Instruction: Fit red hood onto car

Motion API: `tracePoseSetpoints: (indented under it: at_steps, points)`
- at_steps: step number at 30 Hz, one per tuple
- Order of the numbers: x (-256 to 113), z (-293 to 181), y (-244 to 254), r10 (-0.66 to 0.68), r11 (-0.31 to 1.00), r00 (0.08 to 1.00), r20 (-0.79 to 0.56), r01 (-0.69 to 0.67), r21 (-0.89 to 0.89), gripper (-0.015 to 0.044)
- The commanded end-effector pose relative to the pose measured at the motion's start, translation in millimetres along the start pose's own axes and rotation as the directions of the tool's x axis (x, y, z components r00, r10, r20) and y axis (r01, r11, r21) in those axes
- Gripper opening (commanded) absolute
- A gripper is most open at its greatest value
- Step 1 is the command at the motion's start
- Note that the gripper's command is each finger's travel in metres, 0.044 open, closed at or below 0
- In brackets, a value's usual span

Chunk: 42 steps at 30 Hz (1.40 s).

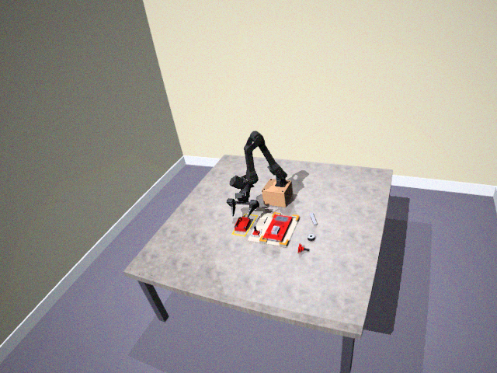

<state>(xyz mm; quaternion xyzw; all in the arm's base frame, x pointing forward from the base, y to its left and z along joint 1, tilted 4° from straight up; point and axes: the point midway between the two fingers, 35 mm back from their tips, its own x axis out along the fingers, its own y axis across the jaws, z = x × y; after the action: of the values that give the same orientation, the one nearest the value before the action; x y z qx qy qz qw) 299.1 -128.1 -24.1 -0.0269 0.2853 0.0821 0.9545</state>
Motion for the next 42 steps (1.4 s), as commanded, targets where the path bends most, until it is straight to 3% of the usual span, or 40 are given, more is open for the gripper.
tracePoseSetpoints:
  at_steps: [1,42]
  points:
    - [2,-4,0,-0.002,1.000,1.000,-0.002,0.002,-0.006,0.0440]
    - [20,-33,2,-0.007,1.000,1.000,0.006,0.008,-0.014,0.0440]
